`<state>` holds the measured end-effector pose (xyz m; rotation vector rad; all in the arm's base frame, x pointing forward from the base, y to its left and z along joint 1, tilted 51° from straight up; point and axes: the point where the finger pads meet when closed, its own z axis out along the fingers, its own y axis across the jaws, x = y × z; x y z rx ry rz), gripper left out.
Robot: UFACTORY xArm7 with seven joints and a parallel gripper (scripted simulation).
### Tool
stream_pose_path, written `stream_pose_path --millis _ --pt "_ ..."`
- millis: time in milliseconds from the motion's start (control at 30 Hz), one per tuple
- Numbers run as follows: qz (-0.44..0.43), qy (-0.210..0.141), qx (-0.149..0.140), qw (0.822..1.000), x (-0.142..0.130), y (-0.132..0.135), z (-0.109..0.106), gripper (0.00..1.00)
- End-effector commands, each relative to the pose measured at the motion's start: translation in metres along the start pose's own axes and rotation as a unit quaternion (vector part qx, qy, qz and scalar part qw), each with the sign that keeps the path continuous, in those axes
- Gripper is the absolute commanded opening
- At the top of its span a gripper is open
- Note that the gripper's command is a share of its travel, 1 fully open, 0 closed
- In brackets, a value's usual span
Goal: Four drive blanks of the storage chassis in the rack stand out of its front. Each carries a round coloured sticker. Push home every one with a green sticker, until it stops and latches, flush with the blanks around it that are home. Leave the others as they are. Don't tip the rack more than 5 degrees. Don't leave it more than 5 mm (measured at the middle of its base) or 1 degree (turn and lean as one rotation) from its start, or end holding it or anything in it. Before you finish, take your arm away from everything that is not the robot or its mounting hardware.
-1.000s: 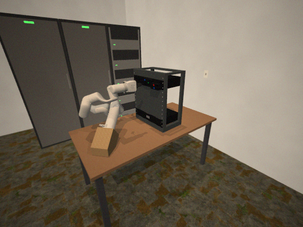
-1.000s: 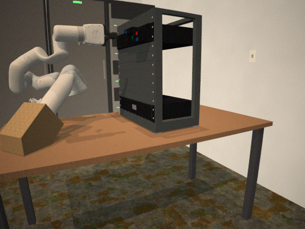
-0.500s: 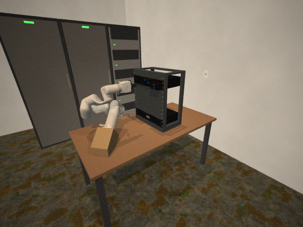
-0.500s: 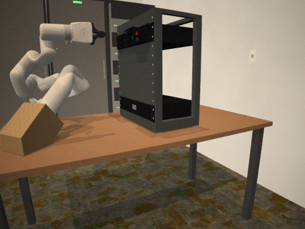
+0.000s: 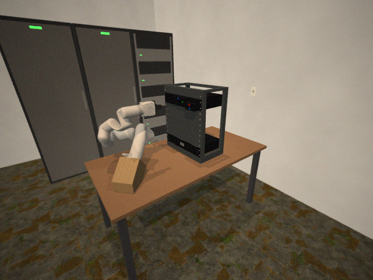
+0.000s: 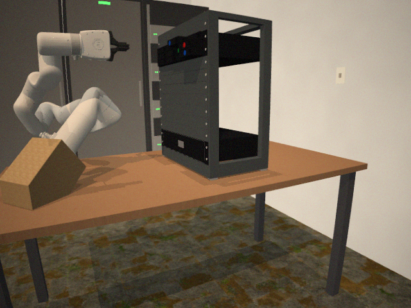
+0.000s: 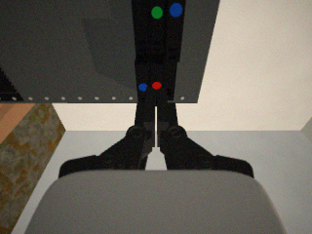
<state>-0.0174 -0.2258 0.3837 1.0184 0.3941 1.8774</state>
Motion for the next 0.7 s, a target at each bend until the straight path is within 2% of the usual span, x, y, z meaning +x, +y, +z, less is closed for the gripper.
stream_pose_path --millis 0,200,667 --pt "-0.001 0.000 0.000 1.000 0.001 -0.001 -0.020 0.00" --pt "-0.001 0.000 0.000 1.000 0.001 -0.001 -0.032 0.00" --pt "-0.001 0.000 0.000 1.000 0.001 -0.001 -0.033 0.00"
